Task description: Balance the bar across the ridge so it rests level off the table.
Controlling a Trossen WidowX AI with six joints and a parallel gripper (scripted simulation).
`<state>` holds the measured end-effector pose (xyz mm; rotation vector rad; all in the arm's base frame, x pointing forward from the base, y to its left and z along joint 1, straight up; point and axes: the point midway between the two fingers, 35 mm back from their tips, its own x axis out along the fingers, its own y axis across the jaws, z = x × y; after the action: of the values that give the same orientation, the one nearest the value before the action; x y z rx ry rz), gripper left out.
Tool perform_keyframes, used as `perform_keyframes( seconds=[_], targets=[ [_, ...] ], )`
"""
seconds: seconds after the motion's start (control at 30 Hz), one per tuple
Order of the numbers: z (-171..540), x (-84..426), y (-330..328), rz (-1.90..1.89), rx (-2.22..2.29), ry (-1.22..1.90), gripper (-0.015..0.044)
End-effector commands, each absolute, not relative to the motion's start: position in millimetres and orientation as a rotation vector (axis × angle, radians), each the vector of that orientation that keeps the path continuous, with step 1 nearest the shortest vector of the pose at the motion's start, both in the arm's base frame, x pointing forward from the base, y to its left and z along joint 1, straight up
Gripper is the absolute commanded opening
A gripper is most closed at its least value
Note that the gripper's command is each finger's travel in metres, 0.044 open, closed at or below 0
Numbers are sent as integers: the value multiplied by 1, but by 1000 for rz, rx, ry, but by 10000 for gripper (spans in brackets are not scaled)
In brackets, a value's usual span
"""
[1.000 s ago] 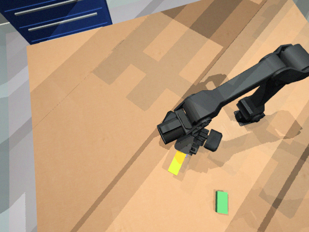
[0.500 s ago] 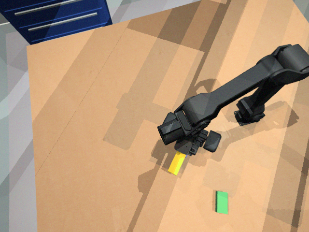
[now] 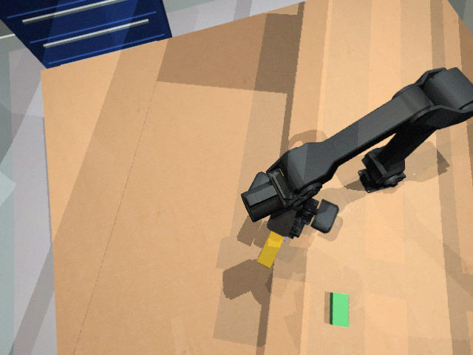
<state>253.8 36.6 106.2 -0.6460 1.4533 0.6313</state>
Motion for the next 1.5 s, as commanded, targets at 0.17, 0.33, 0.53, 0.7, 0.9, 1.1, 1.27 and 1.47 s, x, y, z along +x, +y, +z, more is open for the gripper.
perform_keyframes(
  seconds=[0.17, 0.33, 0.53, 0.7, 0.9, 1.1, 1.27, 1.47],
  targets=[
    [105, 254, 37, 633, -644, 1450, 0],
    [105, 254, 37, 633, -644, 1450, 0],
    [104, 254, 37, 633, -644, 1450, 0],
    [104, 254, 37, 633, -644, 1450, 0],
    [103, 254, 37, 633, -644, 1450, 0],
    [103, 254, 37, 633, -644, 1450, 0],
    [103, 254, 37, 633, -644, 1450, 0],
    [102, 254, 37, 633, -644, 1450, 0]
  ],
)
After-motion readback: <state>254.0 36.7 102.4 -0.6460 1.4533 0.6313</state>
